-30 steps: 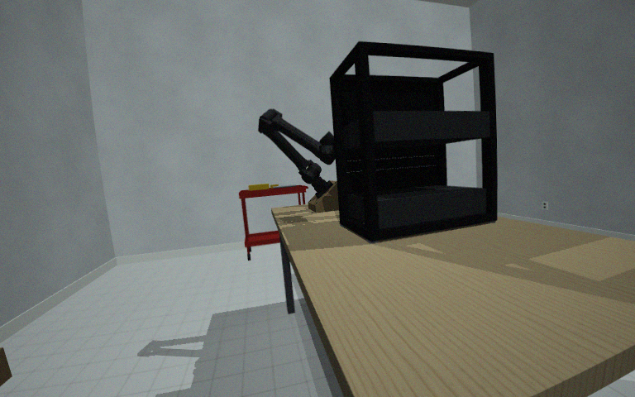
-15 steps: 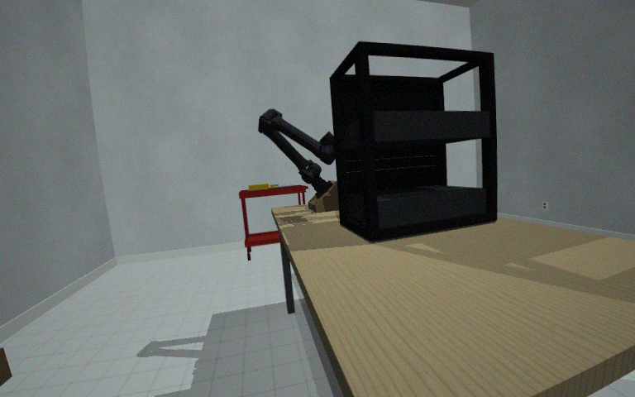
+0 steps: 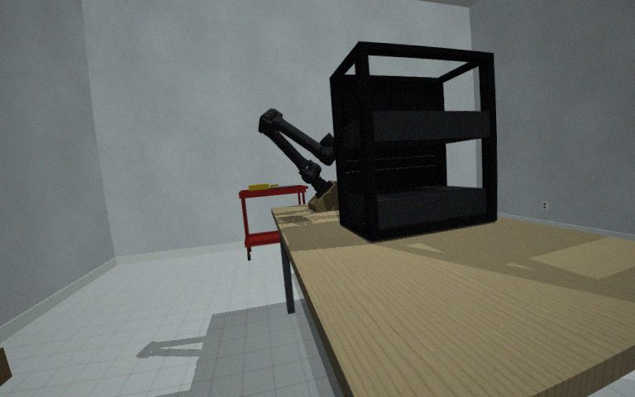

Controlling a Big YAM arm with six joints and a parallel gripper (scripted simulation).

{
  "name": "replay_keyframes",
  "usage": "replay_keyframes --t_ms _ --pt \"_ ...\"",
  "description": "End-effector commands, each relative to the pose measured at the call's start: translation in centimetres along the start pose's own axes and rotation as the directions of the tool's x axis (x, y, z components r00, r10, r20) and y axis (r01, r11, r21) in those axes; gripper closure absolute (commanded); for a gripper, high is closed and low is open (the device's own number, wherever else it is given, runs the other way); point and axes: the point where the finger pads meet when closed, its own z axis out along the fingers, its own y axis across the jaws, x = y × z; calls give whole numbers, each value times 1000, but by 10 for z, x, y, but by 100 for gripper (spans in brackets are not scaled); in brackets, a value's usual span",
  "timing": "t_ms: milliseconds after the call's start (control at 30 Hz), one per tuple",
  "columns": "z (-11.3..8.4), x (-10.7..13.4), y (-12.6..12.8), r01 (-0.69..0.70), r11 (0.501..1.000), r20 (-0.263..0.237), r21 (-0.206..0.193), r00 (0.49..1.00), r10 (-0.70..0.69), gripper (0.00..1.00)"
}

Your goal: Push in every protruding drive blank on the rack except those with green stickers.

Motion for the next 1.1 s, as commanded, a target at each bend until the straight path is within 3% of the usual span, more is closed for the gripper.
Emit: replay_keyframes --t_ms 0,133,333,400,467,1067 --pt "-29 -1 9 -27 999 -2 -32 1000 27 100" --pt "-63 0 7 -24 999 -3 -30 1000 24 100" --pt "-79 0 6 -22 999 -3 -29 1000 22 100" --pt "-81 1 5 -16 1000 -8 -24 1000 16 100" --pt "-69 -5 6 -27 1000 21 -17 999 27 100" --pt "-71 -1 8 -25 999 11 -22 1000 25 100"
